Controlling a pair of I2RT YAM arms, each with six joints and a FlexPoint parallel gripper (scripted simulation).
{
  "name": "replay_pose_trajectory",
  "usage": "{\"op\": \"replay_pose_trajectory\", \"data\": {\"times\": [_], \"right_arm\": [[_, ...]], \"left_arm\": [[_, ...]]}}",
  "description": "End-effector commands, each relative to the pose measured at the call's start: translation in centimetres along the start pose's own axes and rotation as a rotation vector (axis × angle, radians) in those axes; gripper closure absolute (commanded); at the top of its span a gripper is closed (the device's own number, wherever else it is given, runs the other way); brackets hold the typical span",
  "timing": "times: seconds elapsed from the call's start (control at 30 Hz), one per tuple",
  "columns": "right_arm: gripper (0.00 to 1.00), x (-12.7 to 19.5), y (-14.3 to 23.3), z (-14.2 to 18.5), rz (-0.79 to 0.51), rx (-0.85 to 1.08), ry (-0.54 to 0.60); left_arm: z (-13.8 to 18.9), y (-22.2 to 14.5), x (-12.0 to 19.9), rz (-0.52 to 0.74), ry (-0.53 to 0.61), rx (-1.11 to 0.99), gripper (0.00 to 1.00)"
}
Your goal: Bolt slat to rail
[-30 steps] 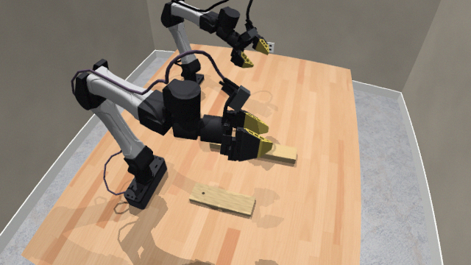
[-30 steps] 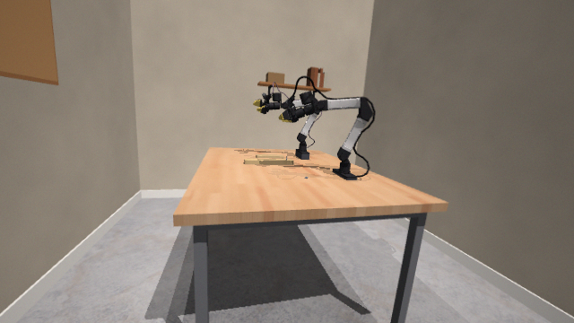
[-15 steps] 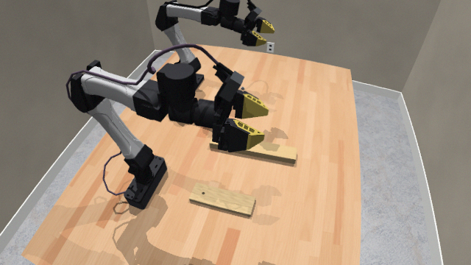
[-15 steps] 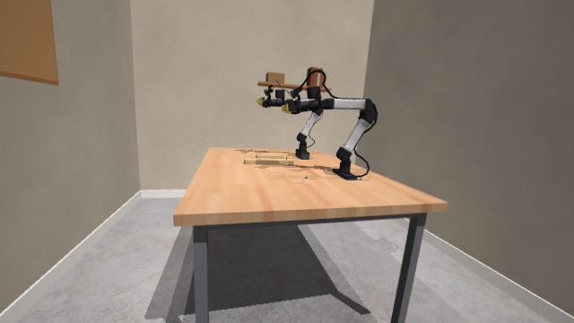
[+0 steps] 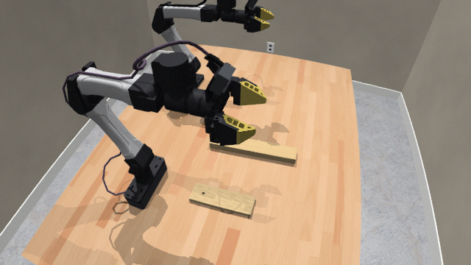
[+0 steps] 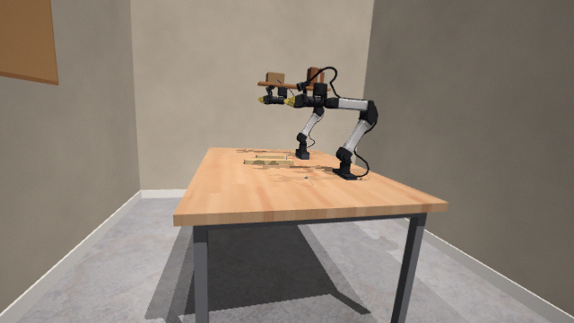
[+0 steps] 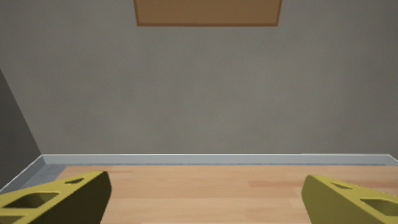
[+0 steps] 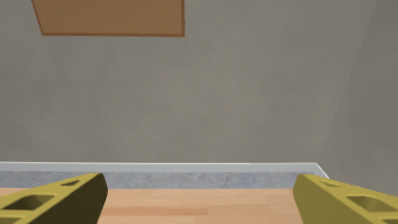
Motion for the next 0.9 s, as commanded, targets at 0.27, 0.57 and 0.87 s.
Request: {"op": "replay_pose_trajectory", "data": {"times": [0.27,0.57,0.87], "right_arm": [[0.00,-0.8,1.3,3.6,-0.026,-0.030,0.133],[0.00,-1.1,2.4,6.4,-0.059,-0.037,0.233],[0.00,-1.0,3.8,10.1,-0.100,-0.044,0.363]], "left_arm": [[-0.6,-0.3,0.0,0.013,-0.025,0.004,0.00],[-0.6,-0.3,0.0,0.013,-0.025,0.004,0.00],[-0.6,-0.3,0.0,0.013,-0.025,0.004,0.00]]}}
Point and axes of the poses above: on each arm, the point where the finger pads meet when closed, its own x axis back along the fingers, its own y axis across the jaws, z = x × y, the point moved 4 cm from there along x, back along the fingers, and after that the axes turned 13 degrees about x, right-handed, at the moved point
